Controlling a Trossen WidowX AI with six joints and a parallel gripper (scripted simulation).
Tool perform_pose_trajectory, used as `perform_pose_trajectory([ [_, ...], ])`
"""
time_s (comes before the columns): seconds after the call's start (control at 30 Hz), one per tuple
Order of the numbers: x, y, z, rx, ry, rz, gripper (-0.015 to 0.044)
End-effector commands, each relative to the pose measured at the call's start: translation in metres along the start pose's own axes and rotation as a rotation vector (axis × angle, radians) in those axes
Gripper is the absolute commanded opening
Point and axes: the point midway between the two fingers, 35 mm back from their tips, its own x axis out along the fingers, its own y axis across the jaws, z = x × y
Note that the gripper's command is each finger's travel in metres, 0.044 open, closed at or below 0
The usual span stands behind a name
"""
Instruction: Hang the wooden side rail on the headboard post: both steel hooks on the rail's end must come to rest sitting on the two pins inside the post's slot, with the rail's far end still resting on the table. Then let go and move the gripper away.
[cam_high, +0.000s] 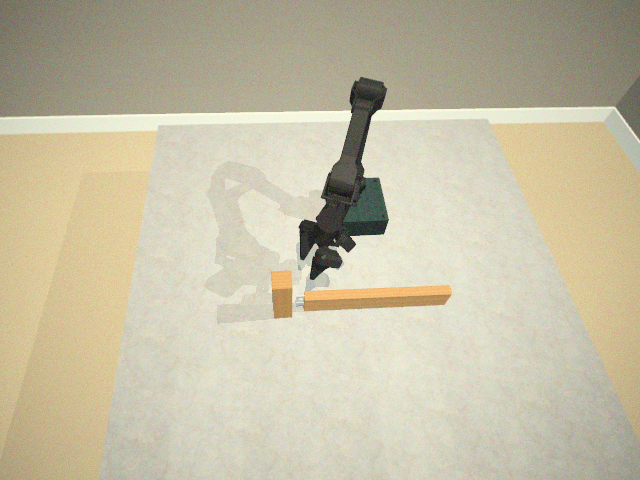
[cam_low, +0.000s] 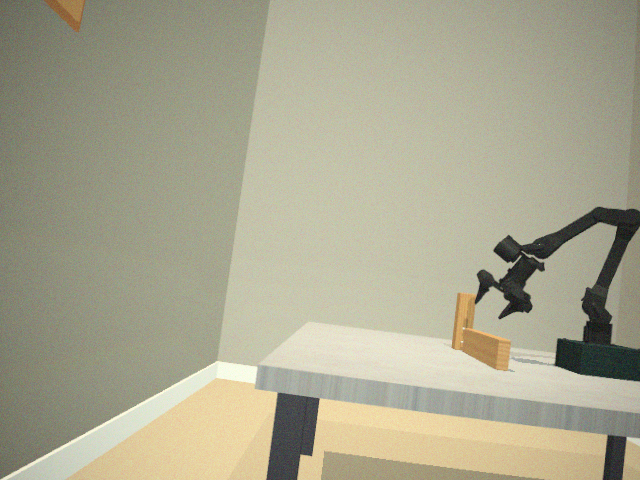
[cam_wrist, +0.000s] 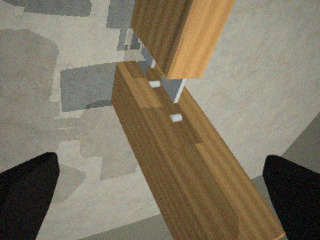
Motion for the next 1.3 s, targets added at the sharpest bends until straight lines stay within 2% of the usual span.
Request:
perform_pose_trajectory([
  [0.0, 0.0072, -0.0095, 0.0262, 0.701, 0.088, 0.0, 0.044],
  [0.67, 0.0044, -0.0131, 0.0272, 1.583, 0.189, -0.186, 0.044],
  [1.27, -0.0019, -0.015, 0.0279, 2.376, 0.14, -0.453, 0.044],
])
